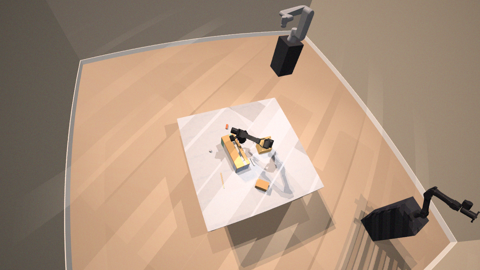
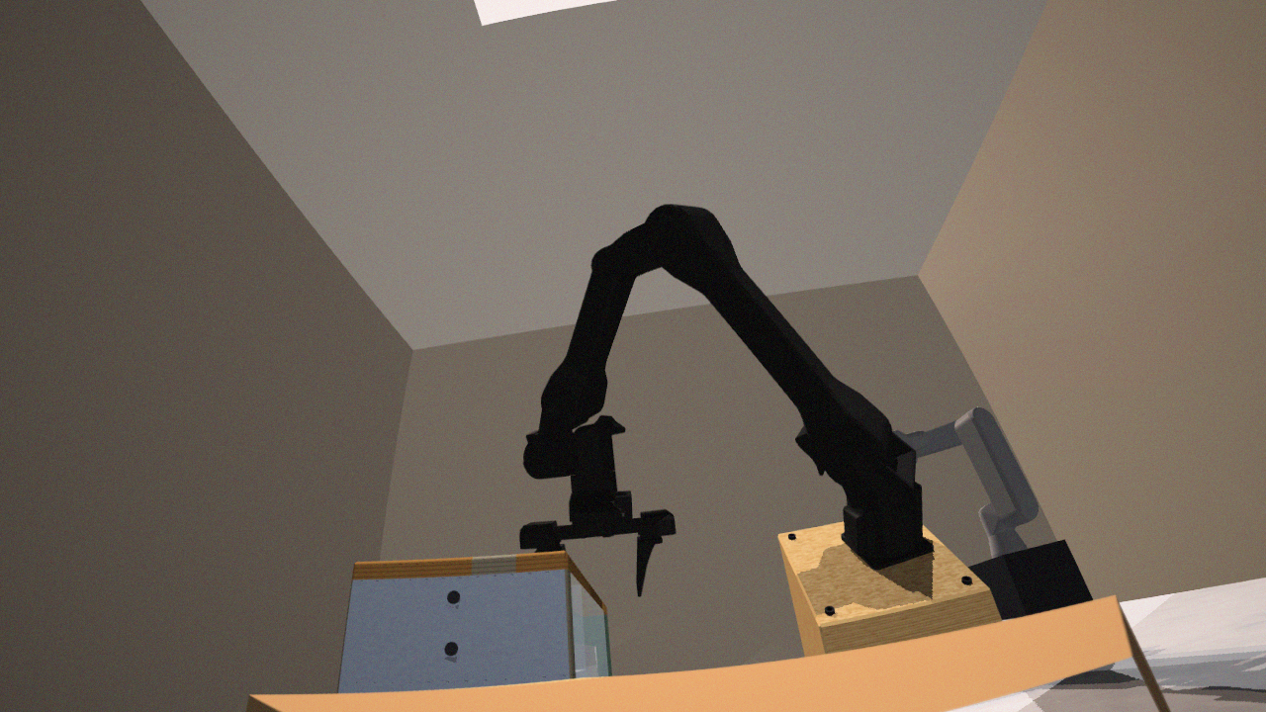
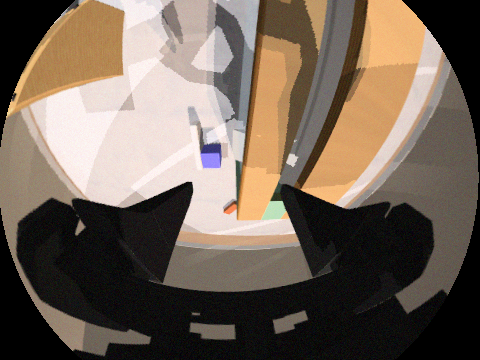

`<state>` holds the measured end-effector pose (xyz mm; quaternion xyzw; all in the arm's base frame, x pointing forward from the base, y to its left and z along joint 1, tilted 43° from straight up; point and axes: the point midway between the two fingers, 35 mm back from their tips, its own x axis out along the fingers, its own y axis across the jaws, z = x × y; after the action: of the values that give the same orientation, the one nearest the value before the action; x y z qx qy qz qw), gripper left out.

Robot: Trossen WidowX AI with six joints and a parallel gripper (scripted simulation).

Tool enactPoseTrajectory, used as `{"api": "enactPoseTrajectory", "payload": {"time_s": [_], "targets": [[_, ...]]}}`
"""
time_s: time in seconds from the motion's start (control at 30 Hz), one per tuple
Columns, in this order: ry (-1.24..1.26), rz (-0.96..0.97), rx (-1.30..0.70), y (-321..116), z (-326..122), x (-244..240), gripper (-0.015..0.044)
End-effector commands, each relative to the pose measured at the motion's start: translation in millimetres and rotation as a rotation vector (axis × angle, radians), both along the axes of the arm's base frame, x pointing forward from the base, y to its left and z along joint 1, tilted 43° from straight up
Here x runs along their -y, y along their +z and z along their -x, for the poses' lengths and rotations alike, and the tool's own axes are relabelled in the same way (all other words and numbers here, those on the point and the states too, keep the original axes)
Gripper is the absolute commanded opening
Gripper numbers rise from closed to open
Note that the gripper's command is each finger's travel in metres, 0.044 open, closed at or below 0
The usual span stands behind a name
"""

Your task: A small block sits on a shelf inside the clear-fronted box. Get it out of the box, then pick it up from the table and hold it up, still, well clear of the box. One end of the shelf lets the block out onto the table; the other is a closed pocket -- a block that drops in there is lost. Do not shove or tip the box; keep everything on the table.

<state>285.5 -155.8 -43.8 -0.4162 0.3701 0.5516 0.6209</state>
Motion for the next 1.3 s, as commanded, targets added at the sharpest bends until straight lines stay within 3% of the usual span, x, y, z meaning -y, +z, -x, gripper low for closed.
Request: {"api": "enactPoseTrajectory", "payload": {"time_s": [0.0,0.13,0.3,0.5,0.87,1.27], "targets": [[0.002,0.011,0.011,15.9,0.5,11.0,0.04],[-0.003,0.008,0.012,11.8,-0.3,8.9,0.04],[-0.252,0.007,0.002,13.8,5.4,34.2,0.0285],[-0.71,-0.131,-0.174,8.9,10.0,36.9,0.0285],[-1.723,-0.467,-0.688,-1.1,20.4,43.1,0.0285],[-2.268,-0.664,-1.078,-6.4,27.2,47.5,0.0285]]}}
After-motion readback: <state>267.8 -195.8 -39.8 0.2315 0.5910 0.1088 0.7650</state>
